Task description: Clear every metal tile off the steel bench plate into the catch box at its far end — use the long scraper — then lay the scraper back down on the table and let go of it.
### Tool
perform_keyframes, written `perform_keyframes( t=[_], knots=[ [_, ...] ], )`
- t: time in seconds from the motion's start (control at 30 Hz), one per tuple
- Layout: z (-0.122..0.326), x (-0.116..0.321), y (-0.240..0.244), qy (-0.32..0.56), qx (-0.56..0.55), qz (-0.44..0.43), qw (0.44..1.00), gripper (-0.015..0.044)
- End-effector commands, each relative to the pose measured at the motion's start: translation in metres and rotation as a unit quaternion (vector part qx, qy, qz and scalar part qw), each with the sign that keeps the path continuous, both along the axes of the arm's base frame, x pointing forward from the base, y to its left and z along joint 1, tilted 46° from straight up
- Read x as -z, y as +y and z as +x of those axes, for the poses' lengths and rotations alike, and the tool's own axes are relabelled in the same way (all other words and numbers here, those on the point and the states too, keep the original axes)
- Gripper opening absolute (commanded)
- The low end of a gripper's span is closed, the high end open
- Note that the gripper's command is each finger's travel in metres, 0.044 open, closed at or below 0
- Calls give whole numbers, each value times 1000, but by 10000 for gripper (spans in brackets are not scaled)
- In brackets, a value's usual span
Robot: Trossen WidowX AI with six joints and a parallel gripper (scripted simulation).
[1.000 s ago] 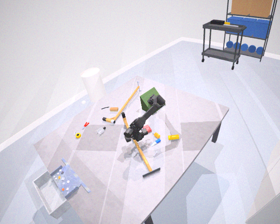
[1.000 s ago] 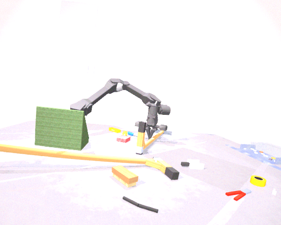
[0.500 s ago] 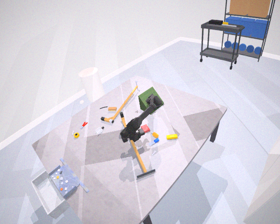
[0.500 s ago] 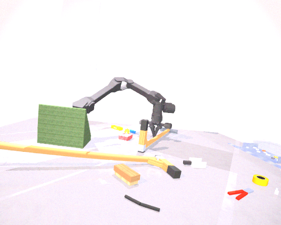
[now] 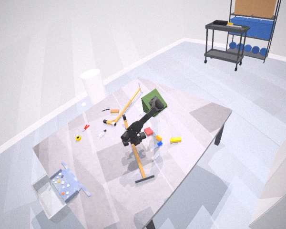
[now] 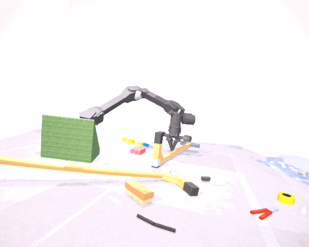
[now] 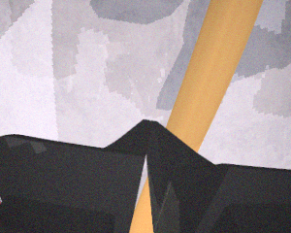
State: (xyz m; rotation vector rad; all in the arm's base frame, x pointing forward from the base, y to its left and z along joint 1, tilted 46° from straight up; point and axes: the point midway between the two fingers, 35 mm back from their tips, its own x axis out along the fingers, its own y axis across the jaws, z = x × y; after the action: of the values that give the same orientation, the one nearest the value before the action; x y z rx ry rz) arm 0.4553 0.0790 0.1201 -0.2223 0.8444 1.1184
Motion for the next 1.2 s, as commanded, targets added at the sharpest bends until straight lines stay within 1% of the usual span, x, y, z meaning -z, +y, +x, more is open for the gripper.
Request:
perform_keyframes(
  t=[0.0, 1.17],
  knots=[
    [6, 3, -2, -3, -2, 1, 1000, 0],
    [32, 15, -19, -3, -2, 1, 1000, 0]
  ],
)
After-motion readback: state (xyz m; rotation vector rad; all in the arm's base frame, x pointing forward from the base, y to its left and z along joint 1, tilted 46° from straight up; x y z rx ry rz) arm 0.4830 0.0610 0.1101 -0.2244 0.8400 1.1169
